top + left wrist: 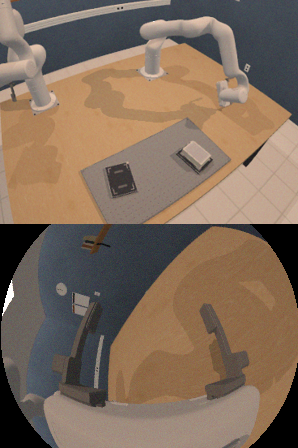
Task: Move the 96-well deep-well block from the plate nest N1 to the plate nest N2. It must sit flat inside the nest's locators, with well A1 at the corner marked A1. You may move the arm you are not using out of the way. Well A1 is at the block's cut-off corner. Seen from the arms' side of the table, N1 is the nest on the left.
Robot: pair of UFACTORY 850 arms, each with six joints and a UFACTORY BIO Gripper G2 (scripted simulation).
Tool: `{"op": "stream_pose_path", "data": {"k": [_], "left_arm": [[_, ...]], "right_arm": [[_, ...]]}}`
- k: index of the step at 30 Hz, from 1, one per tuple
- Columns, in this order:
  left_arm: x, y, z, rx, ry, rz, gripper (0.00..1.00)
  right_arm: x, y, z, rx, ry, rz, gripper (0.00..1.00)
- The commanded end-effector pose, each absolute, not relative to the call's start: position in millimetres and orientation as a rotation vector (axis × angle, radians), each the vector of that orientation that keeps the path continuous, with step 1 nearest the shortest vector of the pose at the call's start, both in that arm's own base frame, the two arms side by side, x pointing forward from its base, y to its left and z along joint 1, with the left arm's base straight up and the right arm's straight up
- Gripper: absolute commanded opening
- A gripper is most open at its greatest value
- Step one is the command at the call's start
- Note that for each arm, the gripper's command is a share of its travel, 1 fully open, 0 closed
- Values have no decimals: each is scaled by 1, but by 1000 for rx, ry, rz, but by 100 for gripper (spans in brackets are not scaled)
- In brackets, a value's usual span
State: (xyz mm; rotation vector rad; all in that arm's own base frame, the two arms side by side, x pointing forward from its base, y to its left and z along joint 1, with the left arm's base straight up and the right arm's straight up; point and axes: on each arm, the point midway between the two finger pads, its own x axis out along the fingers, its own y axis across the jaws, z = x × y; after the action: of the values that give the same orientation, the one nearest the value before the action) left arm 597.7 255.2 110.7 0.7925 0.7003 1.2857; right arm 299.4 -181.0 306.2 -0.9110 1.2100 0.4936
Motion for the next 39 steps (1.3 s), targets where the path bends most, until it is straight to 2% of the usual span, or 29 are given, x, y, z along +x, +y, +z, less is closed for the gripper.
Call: {"op": "stream_pose_path", "data": {"k": [1, 18, 39], "left_arm": [[598, 255, 112, 792, 698, 1287, 100], [598, 255, 112, 792, 698, 1287, 100], [598, 255, 112, 792, 698, 1287, 100]], "right_arm": [[262, -171, 307, -856, 1275, 528, 100], [184, -148, 303, -717, 1412, 604, 100], [149, -137, 300, -646, 1471, 639, 100]]}}
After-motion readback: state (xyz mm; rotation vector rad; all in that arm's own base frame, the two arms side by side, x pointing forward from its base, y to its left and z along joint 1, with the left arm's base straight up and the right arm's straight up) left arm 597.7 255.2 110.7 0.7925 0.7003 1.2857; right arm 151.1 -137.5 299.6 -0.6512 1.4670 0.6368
